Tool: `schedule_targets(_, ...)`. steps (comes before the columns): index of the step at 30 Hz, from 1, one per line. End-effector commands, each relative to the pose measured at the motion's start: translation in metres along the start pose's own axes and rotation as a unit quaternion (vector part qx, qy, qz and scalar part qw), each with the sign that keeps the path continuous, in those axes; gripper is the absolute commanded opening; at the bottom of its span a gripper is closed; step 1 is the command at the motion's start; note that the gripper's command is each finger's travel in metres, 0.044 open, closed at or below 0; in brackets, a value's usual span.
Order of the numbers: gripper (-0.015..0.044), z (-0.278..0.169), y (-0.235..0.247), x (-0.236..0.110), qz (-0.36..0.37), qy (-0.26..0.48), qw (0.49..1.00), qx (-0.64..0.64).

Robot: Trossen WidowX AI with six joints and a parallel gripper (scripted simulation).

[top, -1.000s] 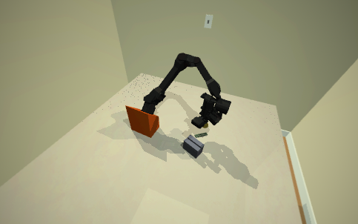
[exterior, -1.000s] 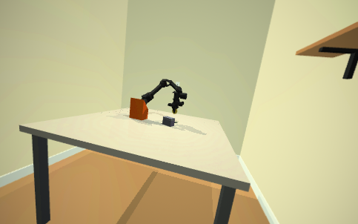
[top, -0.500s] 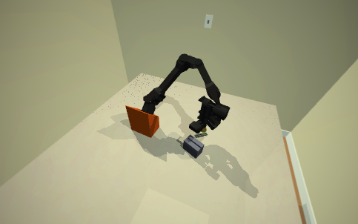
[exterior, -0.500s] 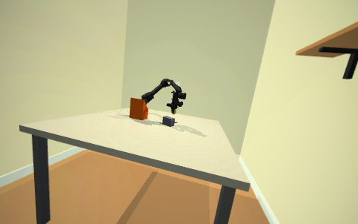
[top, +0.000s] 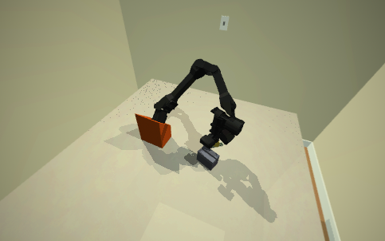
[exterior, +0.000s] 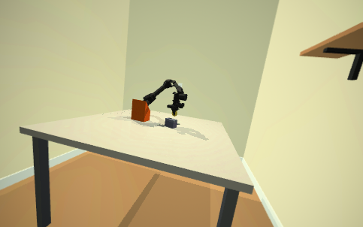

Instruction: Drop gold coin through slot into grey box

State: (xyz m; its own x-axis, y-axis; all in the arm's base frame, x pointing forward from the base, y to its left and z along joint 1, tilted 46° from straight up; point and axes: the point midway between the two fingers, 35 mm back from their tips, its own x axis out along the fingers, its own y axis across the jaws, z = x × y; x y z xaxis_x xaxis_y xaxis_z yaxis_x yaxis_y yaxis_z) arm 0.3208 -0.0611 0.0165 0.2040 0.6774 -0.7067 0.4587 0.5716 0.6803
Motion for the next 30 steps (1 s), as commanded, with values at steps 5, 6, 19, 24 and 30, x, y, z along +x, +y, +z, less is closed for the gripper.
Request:
schedule_targets(5,0.0,0.003,-0.022,0.0,0.0,0.0,1.0,-0.001)
schedule_targets(6,0.0,0.004,-0.025,0.0,0.0,0.0,1.0,-0.001)
schedule_targets(19,0.0,0.005,-0.038,0.001,0.005,0.0,1.0,0.002)
schedule_targets(24,0.0,0.005,-0.038,0.001,0.005,0.0,1.0,0.002)
schedule_targets(30,0.0,0.005,-0.04,0.001,0.005,0.0,1.0,0.001)
